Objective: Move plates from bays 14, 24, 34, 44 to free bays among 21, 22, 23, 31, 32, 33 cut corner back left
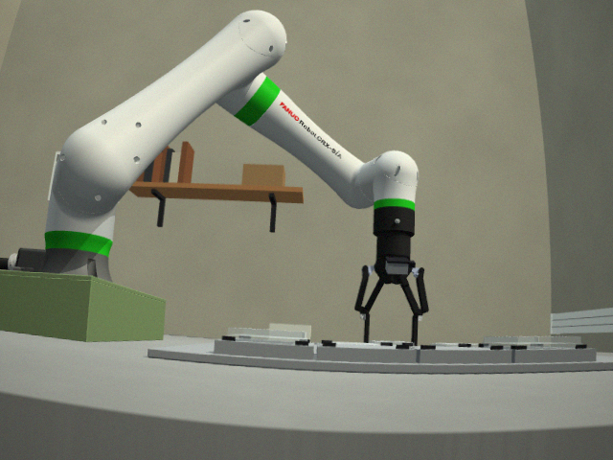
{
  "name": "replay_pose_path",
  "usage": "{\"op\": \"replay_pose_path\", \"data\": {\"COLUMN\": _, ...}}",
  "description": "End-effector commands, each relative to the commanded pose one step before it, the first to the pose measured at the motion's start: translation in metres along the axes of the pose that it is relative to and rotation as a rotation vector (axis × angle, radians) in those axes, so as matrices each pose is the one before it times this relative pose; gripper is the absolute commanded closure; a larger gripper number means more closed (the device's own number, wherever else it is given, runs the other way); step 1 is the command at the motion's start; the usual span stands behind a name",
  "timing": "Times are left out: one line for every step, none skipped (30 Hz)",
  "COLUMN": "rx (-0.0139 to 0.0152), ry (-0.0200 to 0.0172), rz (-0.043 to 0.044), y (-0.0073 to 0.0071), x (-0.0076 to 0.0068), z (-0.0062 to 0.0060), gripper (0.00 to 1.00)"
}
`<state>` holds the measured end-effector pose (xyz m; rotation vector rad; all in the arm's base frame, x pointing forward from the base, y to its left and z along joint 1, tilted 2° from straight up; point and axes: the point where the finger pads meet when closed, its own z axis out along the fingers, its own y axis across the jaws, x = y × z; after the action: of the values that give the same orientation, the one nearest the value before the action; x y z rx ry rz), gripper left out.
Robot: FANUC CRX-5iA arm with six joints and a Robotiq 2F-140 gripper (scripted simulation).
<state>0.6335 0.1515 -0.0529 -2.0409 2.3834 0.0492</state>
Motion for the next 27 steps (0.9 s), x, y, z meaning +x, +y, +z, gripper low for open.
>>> {"op": "replay_pose_path", "data": {"rx": 0.00245, "ry": -0.00076, "rz": -0.00025, "y": -0.00088, "x": -0.00028, "z": -0.00144, "gripper": 0.30}}
{"op": "replay_pose_path", "data": {"rx": 0.00000, "ry": 0.00000, "rz": 0.00000, "y": 0.00000, "x": 0.00000, "z": 0.00000, "gripper": 0.30}}
{"op": "replay_pose_path", "data": {"rx": 0.00000, "ry": 0.00000, "rz": 0.00000, "y": 0.00000, "x": 0.00000, "z": 0.00000, "gripper": 0.30}}
{"op": "replay_pose_path", "data": {"rx": 0.00000, "ry": 0.00000, "rz": 0.00000, "y": 0.00000, "x": 0.00000, "z": 0.00000, "gripper": 0.30}}
{"op": "replay_pose_path", "data": {"rx": 0.00000, "ry": 0.00000, "rz": 0.00000, "y": 0.00000, "x": 0.00000, "z": 0.00000, "gripper": 0.30}}
{"op": "replay_pose_path", "data": {"rx": 0.00000, "ry": 0.00000, "rz": 0.00000, "y": 0.00000, "x": 0.00000, "z": 0.00000, "gripper": 0.30}}
{"op": "replay_pose_path", "data": {"rx": 0.00000, "ry": 0.00000, "rz": 0.00000, "y": 0.00000, "x": 0.00000, "z": 0.00000, "gripper": 0.30}}
{"op": "replay_pose_path", "data": {"rx": 0.00000, "ry": 0.00000, "rz": 0.00000, "y": 0.00000, "x": 0.00000, "z": 0.00000, "gripper": 0.30}}
{"op": "replay_pose_path", "data": {"rx": 0.00000, "ry": 0.00000, "rz": 0.00000, "y": 0.00000, "x": 0.00000, "z": 0.00000, "gripper": 0.30}}
{"op": "replay_pose_path", "data": {"rx": 0.00000, "ry": 0.00000, "rz": 0.00000, "y": 0.00000, "x": 0.00000, "z": 0.00000, "gripper": 0.30}}
{"op": "replay_pose_path", "data": {"rx": 0.00002, "ry": 0.00000, "rz": 0.00000, "y": 0.00001, "x": 0.00001, "z": -0.00129, "gripper": 0.30}}
{"op": "replay_pose_path", "data": {"rx": 0.00001, "ry": 0.00000, "rz": 0.00000, "y": 0.00001, "x": 0.00001, "z": -0.00132, "gripper": 0.30}}
{"op": "replay_pose_path", "data": {"rx": 0.00001, "ry": 0.00000, "rz": 0.00000, "y": 0.00001, "x": 0.00001, "z": -0.00132, "gripper": 0.30}}
{"op": "replay_pose_path", "data": {"rx": 0.00001, "ry": 0.00000, "rz": 0.00000, "y": 0.00001, "x": 0.00001, "z": -0.00133, "gripper": 0.30}}
{"op": "replay_pose_path", "data": {"rx": 0.00000, "ry": 0.00000, "rz": 0.00000, "y": 0.00001, "x": 0.00000, "z": -0.00133, "gripper": 0.30}}
{"op": "replay_pose_path", "data": {"rx": 0.00000, "ry": 0.00000, "rz": 0.00000, "y": 0.00000, "x": 0.00000, "z": -0.00133, "gripper": 0.30}}
{"op": "replay_pose_path", "data": {"rx": 0.00000, "ry": 0.00000, "rz": 0.00000, "y": 0.00000, "x": 0.00000, "z": -0.00133, "gripper": 0.30}}
{"op": "replay_pose_path", "data": {"rx": 0.00000, "ry": 0.00000, "rz": 0.00000, "y": 0.00000, "x": 0.00000, "z": -0.00133, "gripper": 0.30}}
{"op": "replay_pose_path", "data": {"rx": 0.00000, "ry": 0.00000, "rz": 0.00000, "y": 0.00000, "x": 0.00000, "z": -0.00133, "gripper": 0.30}}
{"op": "replay_pose_path", "data": {"rx": 0.00000, "ry": 0.00000, "rz": 0.00000, "y": 0.00000, "x": 0.00000, "z": -0.00133, "gripper": 0.30}}
{"op": "replay_pose_path", "data": {"rx": 0.00000, "ry": 0.00000, "rz": 0.00000, "y": 0.00000, "x": 0.00000, "z": -0.00133, "gripper": 0.30}}
{"op": "replay_pose_path", "data": {"rx": 0.00000, "ry": 0.00000, "rz": 0.00000, "y": 0.00000, "x": 0.00000, "z": 0.00000, "gripper": 0.30}}
{"op": "replay_pose_path", "data": {"rx": 0.00000, "ry": 0.00000, "rz": 0.00000, "y": 0.00000, "x": 0.00000, "z": 0.00000, "gripper": 0.30}}
{"op": "replay_pose_path", "data": {"rx": -0.00002, "ry": 0.00000, "rz": 0.00000, "y": -0.00003, "x": -0.00001, "z": -0.00136, "gripper": 0.30}}
{"op": "replay_pose_path", "data": {"rx": 0.00001, "ry": 0.00000, "rz": 0.00000, "y": 0.00001, "x": 0.00001, "z": -0.00133, "gripper": 0.30}}
{"op": "replay_pose_path", "data": {"rx": 0.00000, "ry": 0.00000, "rz": 0.00000, "y": 0.00001, "x": 0.00000, "z": -0.00133, "gripper": 0.30}}
{"op": "replay_pose_path", "data": {"rx": 0.00000, "ry": 0.00000, "rz": 0.00000, "y": 0.00000, "x": 0.00000, "z": -0.00133, "gripper": 0.30}}
